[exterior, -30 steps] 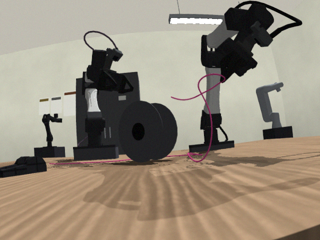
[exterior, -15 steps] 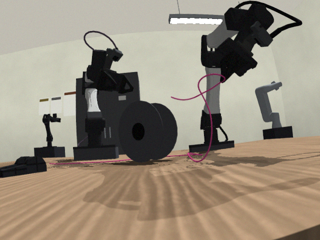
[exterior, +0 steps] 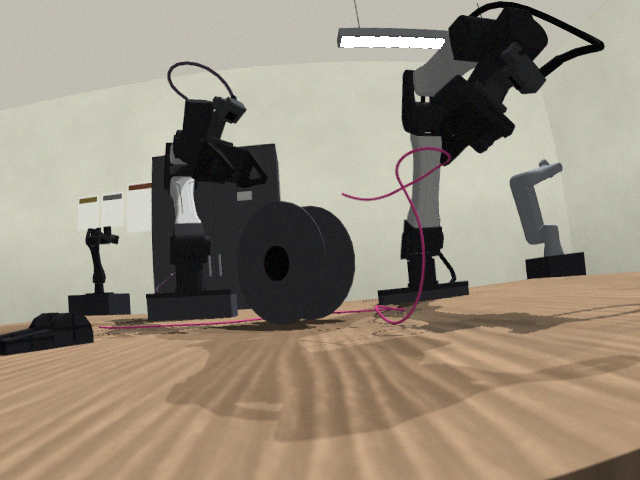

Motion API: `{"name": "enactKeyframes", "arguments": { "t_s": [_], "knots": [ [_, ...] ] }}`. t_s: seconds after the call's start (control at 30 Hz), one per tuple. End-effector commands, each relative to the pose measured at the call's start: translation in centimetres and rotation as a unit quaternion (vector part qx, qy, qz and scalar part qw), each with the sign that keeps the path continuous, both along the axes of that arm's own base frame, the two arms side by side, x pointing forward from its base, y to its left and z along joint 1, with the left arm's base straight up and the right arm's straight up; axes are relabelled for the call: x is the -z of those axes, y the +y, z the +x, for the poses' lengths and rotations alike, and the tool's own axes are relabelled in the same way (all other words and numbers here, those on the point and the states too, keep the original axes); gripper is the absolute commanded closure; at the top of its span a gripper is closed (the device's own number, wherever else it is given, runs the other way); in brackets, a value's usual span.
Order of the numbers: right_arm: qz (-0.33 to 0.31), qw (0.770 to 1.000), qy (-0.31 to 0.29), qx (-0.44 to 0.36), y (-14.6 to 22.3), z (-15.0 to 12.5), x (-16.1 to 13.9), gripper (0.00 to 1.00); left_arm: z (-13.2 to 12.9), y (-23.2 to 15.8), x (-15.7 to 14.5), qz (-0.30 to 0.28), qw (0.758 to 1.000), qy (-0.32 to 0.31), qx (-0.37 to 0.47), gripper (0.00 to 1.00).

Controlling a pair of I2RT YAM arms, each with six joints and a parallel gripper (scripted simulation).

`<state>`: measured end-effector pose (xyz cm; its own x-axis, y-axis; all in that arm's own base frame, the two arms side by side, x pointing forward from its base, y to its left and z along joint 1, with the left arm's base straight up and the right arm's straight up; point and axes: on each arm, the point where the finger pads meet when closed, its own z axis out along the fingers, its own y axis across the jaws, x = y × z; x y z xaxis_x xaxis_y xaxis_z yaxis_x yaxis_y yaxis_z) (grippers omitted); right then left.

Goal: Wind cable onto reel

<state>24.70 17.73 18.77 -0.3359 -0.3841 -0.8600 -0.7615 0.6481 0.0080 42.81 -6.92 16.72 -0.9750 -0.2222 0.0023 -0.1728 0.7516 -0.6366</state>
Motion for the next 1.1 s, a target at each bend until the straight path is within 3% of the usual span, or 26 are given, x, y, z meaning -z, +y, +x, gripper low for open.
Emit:
{"name": "enactKeyframes", "arguments": {
  "t_s": [0.0, 1.07],
  "knots": [
    [-0.005, 1.0, 0.001, 0.0, 0.04, 0.03, 0.07, 0.25, -0.44, -0.43, 0.36, -0.009, 1.0, 0.014, 0.007, 1.0],
    [0.0, 1.0, -0.002, 0.003, 0.25, 0.37, 0.22, 0.25, -0.44, -0.43, 0.36, -0.009, 1.0, 0.014, 0.007, 1.0]
  ]
}}
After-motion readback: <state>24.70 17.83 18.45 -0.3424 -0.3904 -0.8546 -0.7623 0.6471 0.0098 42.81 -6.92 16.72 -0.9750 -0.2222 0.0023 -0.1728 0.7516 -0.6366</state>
